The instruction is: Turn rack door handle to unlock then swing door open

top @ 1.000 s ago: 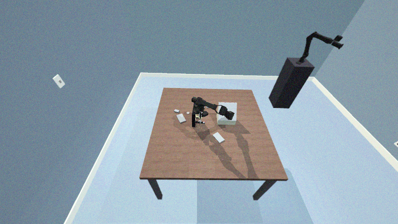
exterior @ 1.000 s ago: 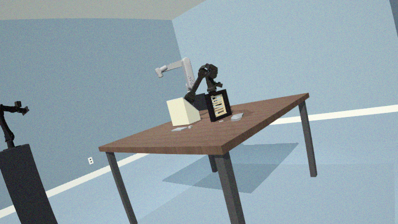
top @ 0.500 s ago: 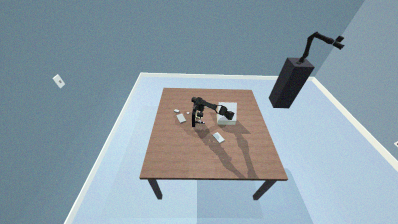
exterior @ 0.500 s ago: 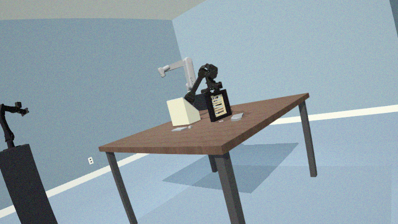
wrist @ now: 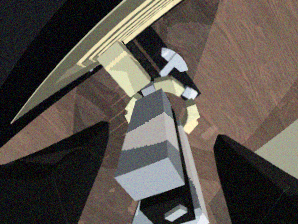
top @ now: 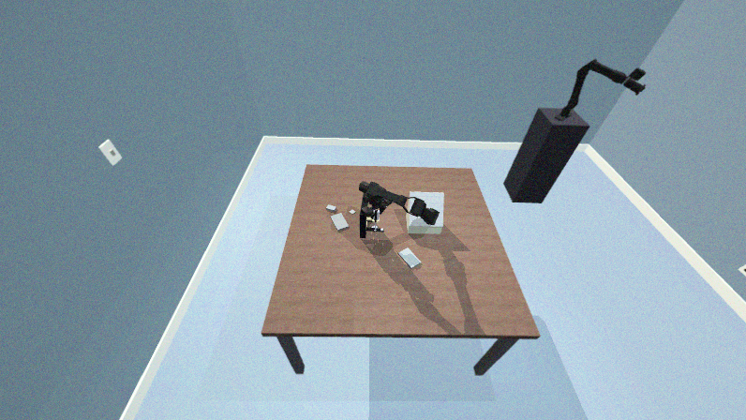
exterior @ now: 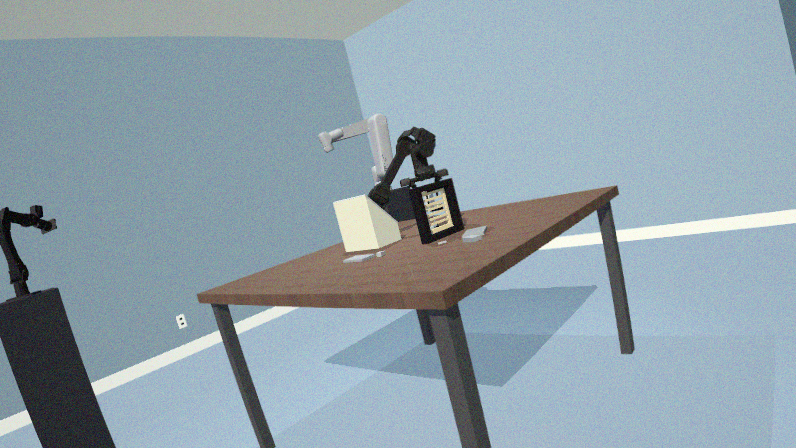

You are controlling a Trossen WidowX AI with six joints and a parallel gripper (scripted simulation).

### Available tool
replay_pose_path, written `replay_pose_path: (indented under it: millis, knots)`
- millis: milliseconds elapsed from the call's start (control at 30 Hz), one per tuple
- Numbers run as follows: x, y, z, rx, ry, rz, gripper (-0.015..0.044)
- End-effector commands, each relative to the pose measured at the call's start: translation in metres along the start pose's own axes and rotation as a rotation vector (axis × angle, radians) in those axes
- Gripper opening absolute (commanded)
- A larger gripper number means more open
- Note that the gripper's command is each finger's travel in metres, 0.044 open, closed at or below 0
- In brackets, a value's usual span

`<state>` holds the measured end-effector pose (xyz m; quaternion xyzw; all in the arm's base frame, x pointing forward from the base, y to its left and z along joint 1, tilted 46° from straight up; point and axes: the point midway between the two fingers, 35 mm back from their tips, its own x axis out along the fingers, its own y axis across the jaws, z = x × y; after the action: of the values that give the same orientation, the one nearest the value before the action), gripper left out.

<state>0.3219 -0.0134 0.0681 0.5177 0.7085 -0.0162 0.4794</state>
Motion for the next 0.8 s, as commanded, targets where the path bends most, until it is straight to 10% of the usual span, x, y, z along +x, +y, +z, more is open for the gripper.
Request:
replay_pose_path:
  millis: [0, 767]
  knots:
    - [-0.0001, 0.0005, 0.0009, 0.193, -0.004, -0.001, 0.0297]
    - [-0.0001, 0.0005, 0.0009, 0.961, -0.004, 0.001, 0.0291]
